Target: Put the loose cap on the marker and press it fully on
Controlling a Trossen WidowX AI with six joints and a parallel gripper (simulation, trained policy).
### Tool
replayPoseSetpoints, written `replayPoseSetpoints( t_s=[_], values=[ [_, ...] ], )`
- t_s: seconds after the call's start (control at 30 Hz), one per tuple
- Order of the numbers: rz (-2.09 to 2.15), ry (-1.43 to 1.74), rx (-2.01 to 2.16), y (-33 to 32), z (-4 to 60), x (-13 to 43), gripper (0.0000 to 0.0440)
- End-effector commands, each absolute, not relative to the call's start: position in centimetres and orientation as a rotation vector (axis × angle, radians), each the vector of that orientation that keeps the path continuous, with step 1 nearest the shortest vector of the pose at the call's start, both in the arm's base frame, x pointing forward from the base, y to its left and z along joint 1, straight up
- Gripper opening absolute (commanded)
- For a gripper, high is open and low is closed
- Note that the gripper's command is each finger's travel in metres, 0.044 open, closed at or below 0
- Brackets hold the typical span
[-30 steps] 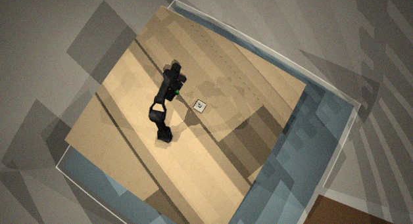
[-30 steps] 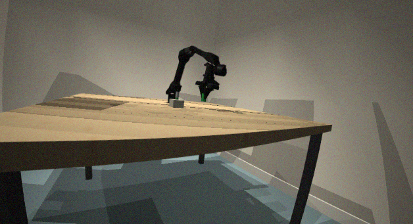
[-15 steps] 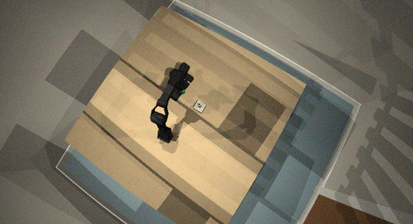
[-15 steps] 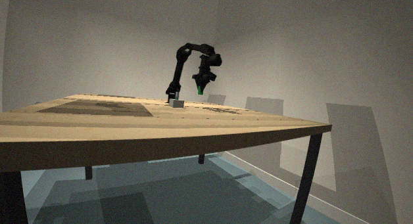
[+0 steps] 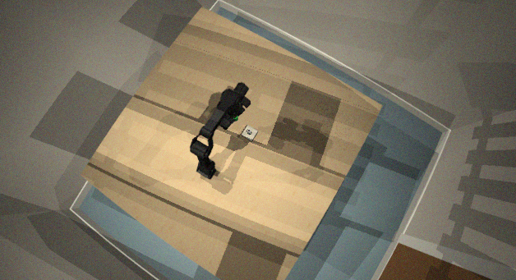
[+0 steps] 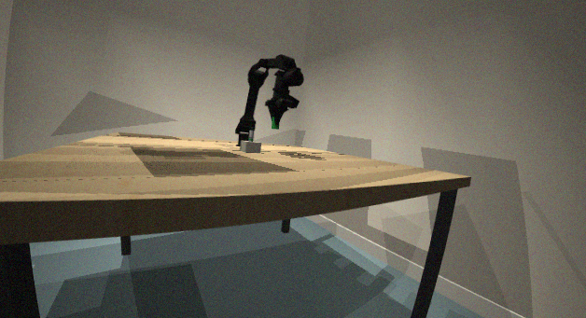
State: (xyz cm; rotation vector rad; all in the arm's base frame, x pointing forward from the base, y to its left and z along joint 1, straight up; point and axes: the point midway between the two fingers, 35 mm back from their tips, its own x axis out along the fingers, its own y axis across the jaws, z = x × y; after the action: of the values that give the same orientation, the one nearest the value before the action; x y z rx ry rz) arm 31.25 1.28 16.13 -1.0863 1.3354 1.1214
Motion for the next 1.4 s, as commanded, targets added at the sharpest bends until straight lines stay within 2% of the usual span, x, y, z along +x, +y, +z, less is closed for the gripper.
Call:
replayPoseSetpoints(
  t_s=[0.0,0.67,1.37],
  values=[
    [1.108,1.339,-1.068,0.0,16.6,31.2,0.0066],
    [1.003,1.398,-0.952,-7.6,17.6,29.8,0.0024],
    [1.030,1.422,-0.881,-8.2,14.0,29.7,0.0000]
  ],
)
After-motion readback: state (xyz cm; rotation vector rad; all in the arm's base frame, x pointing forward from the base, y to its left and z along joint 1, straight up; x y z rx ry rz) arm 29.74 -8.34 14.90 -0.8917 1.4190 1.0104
